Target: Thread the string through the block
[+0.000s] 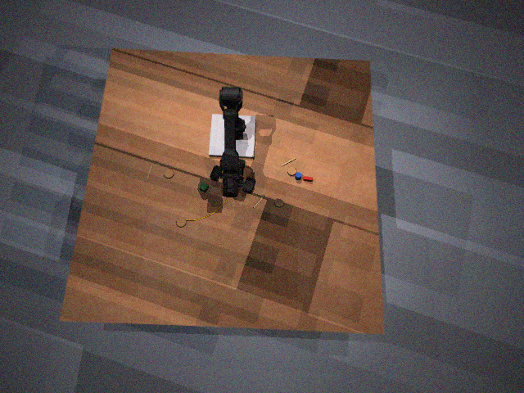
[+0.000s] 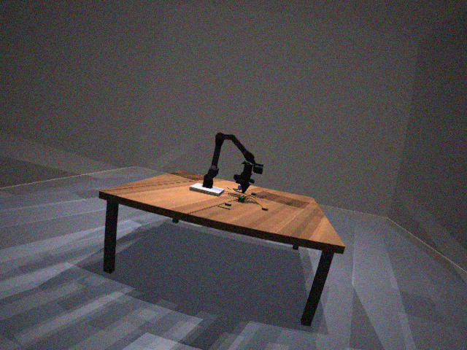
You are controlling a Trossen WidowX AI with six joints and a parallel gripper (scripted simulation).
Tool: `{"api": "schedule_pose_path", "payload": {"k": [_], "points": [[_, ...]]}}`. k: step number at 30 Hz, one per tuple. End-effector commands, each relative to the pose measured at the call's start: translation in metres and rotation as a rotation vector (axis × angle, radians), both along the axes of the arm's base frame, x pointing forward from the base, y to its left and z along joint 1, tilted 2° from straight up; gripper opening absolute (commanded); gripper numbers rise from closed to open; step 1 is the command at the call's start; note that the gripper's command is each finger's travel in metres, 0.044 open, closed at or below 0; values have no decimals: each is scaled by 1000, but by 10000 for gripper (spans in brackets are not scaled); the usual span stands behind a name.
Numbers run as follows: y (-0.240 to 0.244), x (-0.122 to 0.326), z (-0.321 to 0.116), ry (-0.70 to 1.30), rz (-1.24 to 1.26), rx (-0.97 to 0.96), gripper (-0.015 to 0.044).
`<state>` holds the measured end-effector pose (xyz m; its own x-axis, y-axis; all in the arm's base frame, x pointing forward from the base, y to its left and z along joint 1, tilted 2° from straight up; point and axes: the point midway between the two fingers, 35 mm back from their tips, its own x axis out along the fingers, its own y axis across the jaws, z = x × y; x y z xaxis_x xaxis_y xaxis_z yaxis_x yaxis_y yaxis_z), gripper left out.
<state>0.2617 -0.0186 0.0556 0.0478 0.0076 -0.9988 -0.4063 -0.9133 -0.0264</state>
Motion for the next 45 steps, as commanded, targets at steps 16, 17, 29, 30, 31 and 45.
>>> {"api": "schedule_pose_path", "payload": {"k": [16, 17, 29, 30, 31, 45], "points": [[0, -1, 27, -8, 1, -1, 0], [0, -2, 28, -8, 1, -1, 0], [0, -2, 24, -2, -24, 1, 0], [0, -1, 25, -2, -54, 2, 0], [-1, 0, 25, -3, -89, 4, 0], [-7, 11, 27, -1, -593, 27, 0]]}}
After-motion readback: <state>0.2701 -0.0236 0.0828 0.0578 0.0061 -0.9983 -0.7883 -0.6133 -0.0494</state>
